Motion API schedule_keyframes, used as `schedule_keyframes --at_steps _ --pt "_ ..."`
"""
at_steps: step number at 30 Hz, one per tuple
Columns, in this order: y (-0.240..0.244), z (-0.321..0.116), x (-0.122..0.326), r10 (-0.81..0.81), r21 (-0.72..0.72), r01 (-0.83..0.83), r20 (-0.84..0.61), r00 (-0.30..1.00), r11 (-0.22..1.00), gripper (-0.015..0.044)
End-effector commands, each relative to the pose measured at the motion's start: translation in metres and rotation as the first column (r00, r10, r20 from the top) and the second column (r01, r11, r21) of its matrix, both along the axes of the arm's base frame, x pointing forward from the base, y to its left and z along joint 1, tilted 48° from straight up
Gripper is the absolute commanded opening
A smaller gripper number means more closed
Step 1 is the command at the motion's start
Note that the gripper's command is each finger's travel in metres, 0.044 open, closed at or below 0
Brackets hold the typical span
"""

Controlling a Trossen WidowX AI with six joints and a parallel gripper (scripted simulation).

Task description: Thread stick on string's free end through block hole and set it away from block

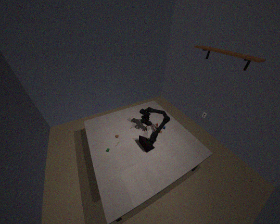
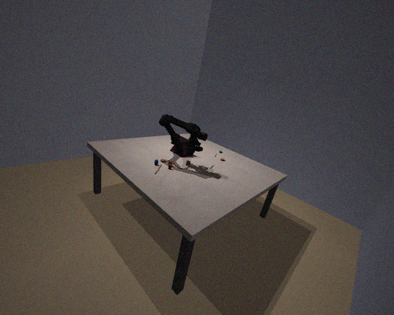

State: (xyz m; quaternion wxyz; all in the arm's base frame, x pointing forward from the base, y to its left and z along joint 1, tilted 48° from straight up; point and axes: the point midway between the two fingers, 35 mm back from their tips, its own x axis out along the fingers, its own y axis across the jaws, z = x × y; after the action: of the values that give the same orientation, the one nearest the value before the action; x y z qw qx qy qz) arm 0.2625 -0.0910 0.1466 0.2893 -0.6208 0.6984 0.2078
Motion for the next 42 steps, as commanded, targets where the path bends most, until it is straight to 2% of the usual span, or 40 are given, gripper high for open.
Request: schedule_keyframes --at_steps 1,9,17,25,33,35,42 --pt "0.01 -0.011 -0.011 -0.468 0.114 0.488 0.533 0.705 0.865 0.0121" --pt "0.014 -0.015 -0.016 -0.59 0.243 0.636 0.692 0.416 0.733 0.0121" --pt "0.017 -0.018 -0.02 -0.632 0.404 0.711 0.772 0.072 0.575 0.0121" --pt "0.019 -0.021 -0.025 -0.586 0.578 0.703 0.76 -0.28 0.414 0.0121" --pt "0.022 -0.024 -0.028 -0.458 0.744 0.611 0.657 -0.599 0.269 0.0121" --pt "0.022 -0.024 -0.029 -0.436 0.764 0.593 0.637 -0.636 0.252 0.0121" --pt "0.022 -0.024 -0.029 -0.436 0.764 0.593 0.637 -0.636 0.252 0.0121"
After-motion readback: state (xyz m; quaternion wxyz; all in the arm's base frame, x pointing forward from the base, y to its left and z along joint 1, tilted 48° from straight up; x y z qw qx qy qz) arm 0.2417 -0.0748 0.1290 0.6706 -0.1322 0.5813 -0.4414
